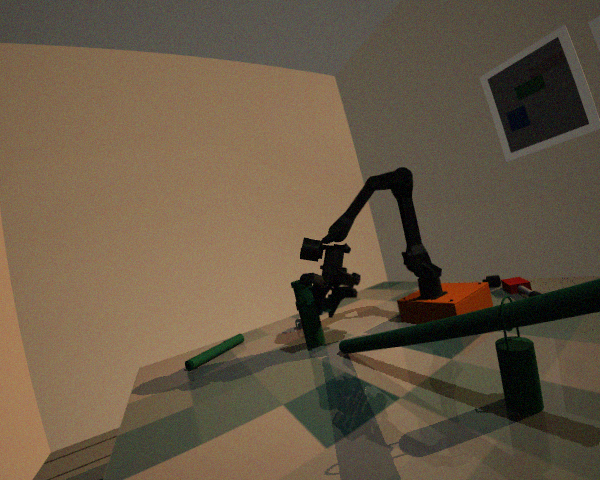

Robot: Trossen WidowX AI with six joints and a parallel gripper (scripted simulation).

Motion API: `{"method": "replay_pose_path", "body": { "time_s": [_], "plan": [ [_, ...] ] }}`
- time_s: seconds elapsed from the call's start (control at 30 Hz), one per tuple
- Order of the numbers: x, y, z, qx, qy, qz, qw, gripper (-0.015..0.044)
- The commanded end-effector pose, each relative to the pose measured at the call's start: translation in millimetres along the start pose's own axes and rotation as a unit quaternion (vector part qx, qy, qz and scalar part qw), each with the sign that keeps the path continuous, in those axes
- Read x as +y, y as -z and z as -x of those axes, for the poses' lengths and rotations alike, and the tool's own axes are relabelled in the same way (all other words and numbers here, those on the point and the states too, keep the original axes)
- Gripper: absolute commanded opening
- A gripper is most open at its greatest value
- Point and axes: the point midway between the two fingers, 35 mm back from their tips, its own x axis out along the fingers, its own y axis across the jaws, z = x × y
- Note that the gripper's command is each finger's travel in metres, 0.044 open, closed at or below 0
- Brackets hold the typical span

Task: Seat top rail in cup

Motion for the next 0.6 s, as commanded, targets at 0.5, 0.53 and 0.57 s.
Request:
{"method": "replay_pose_path", "body": {
  "time_s": [0.5, 0.53, 0.57],
  "plan": [
    [-11.8, 1.2, -6.1, 0.036, 0.002, -0.061, 0.998, 0.0000],
    [-12.3, 1.2, -6.4, 0.037, 0.002, -0.064, 0.997, 0.0000],
    [-12.9, 1.3, -6.8, 0.039, 0.002, -0.067, 0.997, 0.0000]
  ]
}}
